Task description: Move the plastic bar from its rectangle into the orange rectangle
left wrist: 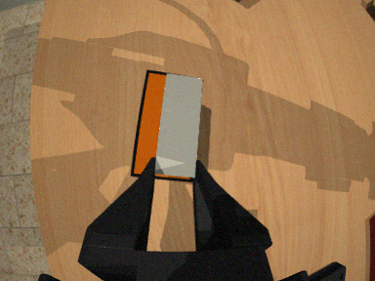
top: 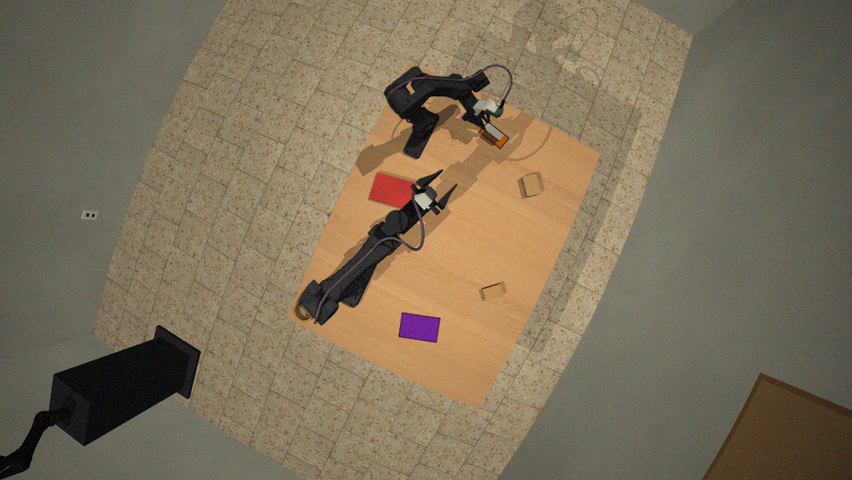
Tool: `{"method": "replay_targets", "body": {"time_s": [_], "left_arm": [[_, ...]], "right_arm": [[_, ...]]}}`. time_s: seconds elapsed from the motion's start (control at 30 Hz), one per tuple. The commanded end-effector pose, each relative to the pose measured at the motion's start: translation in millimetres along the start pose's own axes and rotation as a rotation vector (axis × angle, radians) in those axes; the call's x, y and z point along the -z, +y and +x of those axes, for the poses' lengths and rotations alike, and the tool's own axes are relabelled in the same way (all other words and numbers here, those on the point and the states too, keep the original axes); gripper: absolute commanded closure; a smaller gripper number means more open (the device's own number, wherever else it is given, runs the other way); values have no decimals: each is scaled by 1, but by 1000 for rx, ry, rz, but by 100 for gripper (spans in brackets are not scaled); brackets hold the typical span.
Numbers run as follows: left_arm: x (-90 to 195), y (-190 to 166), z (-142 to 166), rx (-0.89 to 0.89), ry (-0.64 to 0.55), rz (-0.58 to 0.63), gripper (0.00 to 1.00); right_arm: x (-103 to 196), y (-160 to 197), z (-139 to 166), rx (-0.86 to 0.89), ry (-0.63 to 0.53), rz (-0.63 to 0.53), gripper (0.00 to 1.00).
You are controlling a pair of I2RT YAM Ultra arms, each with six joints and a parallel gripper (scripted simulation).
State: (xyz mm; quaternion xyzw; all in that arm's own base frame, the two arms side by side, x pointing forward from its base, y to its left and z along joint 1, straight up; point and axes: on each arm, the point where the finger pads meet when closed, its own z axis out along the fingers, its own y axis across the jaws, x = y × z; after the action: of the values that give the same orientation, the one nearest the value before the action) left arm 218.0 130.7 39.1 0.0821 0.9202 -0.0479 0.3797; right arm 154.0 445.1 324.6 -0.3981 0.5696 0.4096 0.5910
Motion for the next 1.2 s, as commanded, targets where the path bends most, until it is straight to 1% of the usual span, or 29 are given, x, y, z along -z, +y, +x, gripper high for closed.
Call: {"method": "replay_targets", "body": {"time_s": [0.0, 0.07, 0.1, 0.17, 0.3, 0.37, 0.43, 0.83, 0.97, 1.13, 1.17], "left_arm": [[5, 15, -18, -37, -54, -24, 76], [5, 15, -18, -37, -54, -24, 76], [5, 15, -18, -37, -54, -24, 76], [5, 15, -18, -37, -54, -24, 76], [5, 15, -18, -37, -54, -24, 76], [5, 15, -18, -37, -54, -24, 76], [5, 15, -18, -37, -54, -24, 76], [4, 8, -16, -31, -49, -10, 76], [7, 14, -31, -21, -46, 1, 76], [7, 17, -32, -29, -50, -7, 76], [5, 15, -29, -31, -51, -8, 76]], "right_arm": [[-24, 12, -23, 7, -160, -31, 43], [-44, 24, 11, 7, -132, -54, 43], [-49, 30, 18, 6, -141, -66, 43], [-60, 41, 42, 6, -133, -87, 43], [-77, 59, 106, 9, -69, -120, 43], [-80, 64, 124, 10, -48, -129, 43], [-81, 66, 136, 12, -19, -132, 43], [-81, 62, 132, 11, -25, -120, 43], [-81, 62, 132, 11, -25, -120, 43], [-81, 62, 132, 11, -25, -120, 43], [-79, 61, 137, 5, -14, -118, 43]]}}
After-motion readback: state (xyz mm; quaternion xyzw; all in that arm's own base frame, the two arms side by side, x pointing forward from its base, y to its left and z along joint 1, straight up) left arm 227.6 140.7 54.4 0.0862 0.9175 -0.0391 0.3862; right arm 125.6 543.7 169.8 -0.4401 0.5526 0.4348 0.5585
